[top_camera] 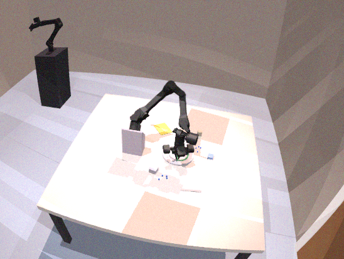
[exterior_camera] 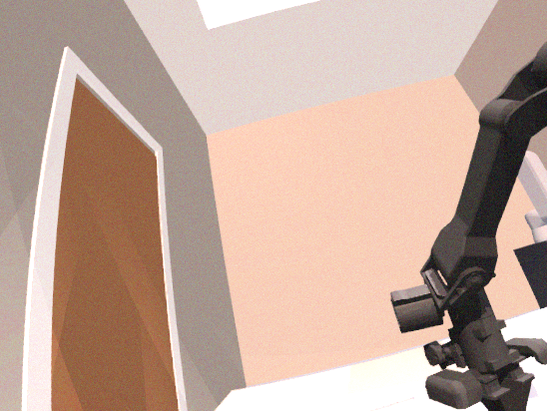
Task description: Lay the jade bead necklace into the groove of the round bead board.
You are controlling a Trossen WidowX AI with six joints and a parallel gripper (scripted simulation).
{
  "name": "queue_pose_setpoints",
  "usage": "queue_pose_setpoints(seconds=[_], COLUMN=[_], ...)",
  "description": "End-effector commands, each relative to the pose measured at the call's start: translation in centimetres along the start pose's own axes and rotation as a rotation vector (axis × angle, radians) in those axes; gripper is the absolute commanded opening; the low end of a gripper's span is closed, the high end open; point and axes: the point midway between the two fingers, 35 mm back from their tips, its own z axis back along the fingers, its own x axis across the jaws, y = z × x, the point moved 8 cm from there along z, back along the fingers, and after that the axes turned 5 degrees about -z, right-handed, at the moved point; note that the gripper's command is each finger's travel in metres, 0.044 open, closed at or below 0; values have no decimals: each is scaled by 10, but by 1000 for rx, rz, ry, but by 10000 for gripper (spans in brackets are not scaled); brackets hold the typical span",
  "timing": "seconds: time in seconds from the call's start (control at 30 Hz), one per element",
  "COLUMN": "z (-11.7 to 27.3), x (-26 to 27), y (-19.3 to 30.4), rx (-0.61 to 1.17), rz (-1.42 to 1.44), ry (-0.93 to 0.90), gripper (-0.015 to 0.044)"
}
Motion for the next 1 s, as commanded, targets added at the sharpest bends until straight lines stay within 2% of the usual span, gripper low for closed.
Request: queue_pose_setpoints(seconds=[0.0, 0.97], z=[0, 6], x=[0, -12], y=[0, -9], rx=[0, 5], rz=[0, -9], ry=[0, 3], gripper=[0, 0])
